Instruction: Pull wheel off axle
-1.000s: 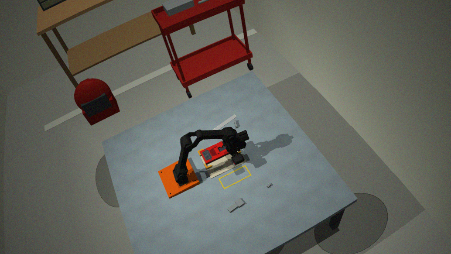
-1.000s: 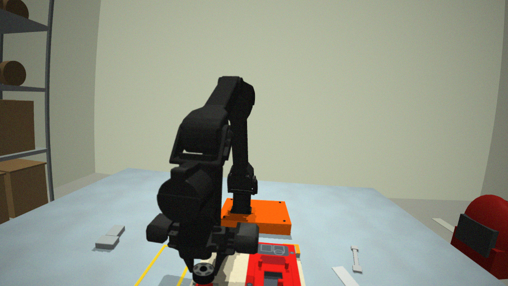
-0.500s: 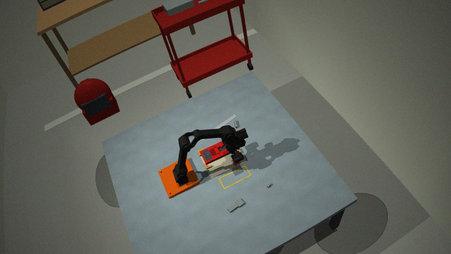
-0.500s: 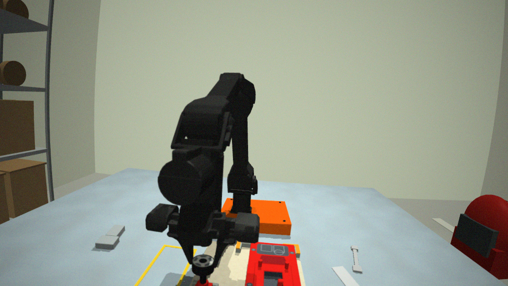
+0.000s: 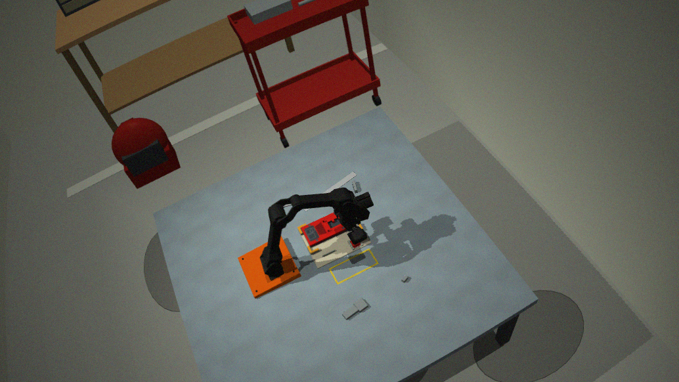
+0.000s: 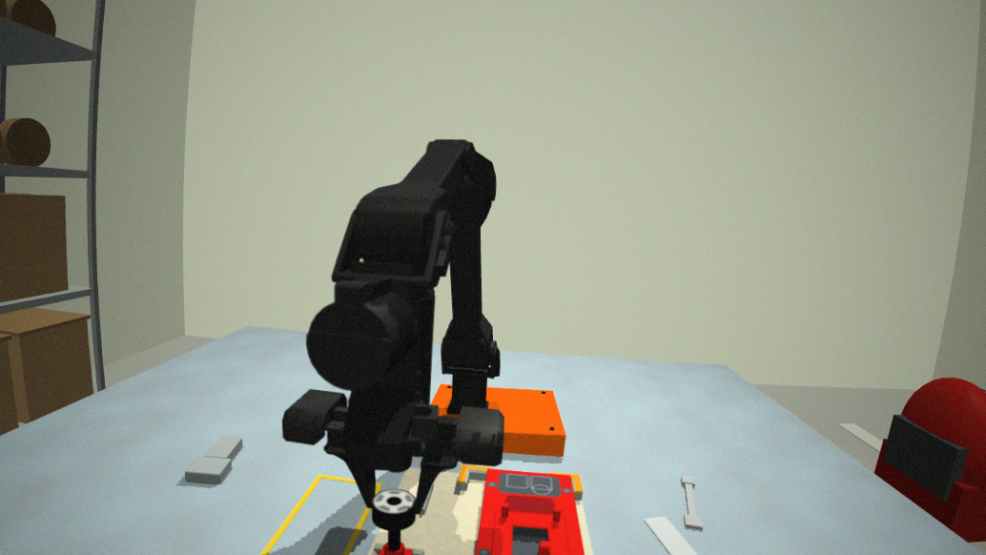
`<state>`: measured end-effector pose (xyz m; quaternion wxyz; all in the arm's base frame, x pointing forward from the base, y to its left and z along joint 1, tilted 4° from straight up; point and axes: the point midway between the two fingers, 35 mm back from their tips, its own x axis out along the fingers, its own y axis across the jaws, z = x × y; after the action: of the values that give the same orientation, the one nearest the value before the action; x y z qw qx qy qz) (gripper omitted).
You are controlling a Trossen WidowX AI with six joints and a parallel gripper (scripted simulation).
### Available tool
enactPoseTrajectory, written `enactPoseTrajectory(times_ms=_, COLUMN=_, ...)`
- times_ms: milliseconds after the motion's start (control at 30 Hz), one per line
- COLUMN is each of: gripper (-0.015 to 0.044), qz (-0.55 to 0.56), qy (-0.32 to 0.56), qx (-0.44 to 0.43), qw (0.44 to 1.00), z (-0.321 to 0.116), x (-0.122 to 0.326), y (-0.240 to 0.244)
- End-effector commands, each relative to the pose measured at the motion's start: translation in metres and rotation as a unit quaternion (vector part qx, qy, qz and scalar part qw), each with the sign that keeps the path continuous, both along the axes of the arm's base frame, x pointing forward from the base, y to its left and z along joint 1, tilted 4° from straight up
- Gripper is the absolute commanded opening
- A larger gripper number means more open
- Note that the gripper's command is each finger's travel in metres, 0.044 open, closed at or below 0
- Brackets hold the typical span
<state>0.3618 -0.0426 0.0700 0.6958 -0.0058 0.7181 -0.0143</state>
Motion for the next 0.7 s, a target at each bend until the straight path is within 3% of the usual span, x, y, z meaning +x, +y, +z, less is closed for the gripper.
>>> enactPoseTrajectory(times_ms=0, gripper=0.0000, qz=0.001, qy=-0.002, qx=0.001, qw=1.000, z=0.005, x=0.000, y=0.000)
enactPoseTrajectory(times_ms=333, gripper=0.0000, qz=0.001, qy=-0.002, qx=0.001, qw=1.000, z=0.037, x=0.000, y=0.001)
enactPoseTrajectory(times_ms=667, gripper=0.0000, qz=0.001, qy=0.002, qx=0.000, qw=1.000, z=0.033, x=-0.014, y=-0.031)
